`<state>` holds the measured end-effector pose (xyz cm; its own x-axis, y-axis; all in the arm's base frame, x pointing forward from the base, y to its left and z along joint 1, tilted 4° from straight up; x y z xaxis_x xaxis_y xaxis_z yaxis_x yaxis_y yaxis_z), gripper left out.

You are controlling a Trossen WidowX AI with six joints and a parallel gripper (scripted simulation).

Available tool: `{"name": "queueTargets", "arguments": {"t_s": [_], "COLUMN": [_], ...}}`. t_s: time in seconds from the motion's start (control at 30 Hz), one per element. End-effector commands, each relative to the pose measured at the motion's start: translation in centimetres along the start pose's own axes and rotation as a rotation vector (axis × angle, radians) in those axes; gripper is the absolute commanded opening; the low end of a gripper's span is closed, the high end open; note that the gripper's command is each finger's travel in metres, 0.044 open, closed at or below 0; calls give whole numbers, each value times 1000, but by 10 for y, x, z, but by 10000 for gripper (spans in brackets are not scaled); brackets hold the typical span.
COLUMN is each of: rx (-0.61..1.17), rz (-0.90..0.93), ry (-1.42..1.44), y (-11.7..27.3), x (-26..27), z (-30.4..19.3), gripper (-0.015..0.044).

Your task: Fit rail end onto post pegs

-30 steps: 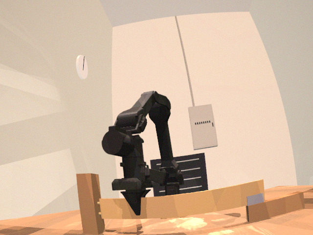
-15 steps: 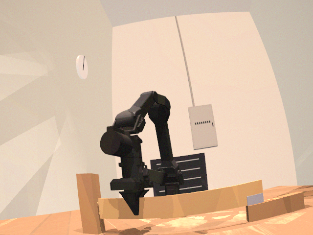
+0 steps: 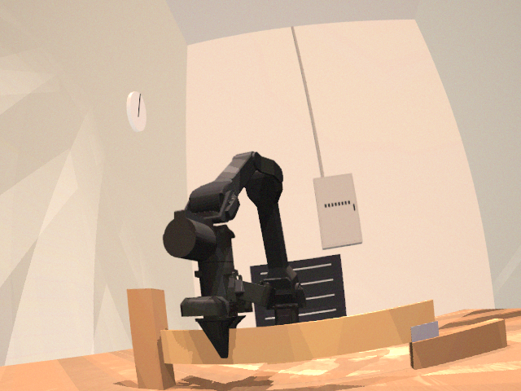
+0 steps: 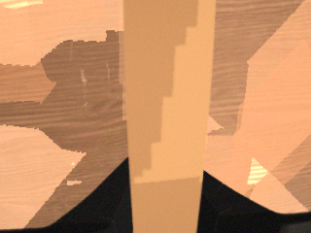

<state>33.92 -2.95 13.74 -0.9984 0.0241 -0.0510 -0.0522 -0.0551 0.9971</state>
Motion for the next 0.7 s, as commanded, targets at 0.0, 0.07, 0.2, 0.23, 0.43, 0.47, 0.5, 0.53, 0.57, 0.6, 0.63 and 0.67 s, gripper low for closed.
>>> {"name": "queueTargets", "arguments": {"t_s": [0.0, 0.07, 0.2, 0.23, 0.43, 0.47, 0.5, 0.53, 0.57, 0.6, 0.63, 0.67], "rx": [0, 0, 0, 0, 0, 0, 0, 0, 0, 0, 0, 0], "rz": [-8, -8, 0, 0, 0, 0, 0, 0, 0, 0, 0, 0], "ry": [-1, -1, 0, 0, 0, 0, 0, 0, 0, 0, 0, 0], "y": [2, 2, 0, 0, 0, 0, 0, 0, 0, 0, 0, 0], "x": [-2, -2, 0, 0, 0, 0, 0, 0, 0, 0, 0, 0], "z": [-3, -3, -1, -1, -1, -1, -1, -1, -1, -1, -1, -1], "gripper": [0, 0, 105, 131, 289, 315, 341, 368, 394, 420, 440, 440]}}
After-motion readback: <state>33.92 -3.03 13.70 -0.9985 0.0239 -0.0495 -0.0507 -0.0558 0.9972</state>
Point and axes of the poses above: the point midway between the two fingers, 35 mm back from their tips, its own y axis back along the fingers, its own x axis across the jaws, z = x × y, the point moved 10 cm from there along y, back along the fingers, and after that the axes turned 6 degrees about -y, right-handed, at the moved point
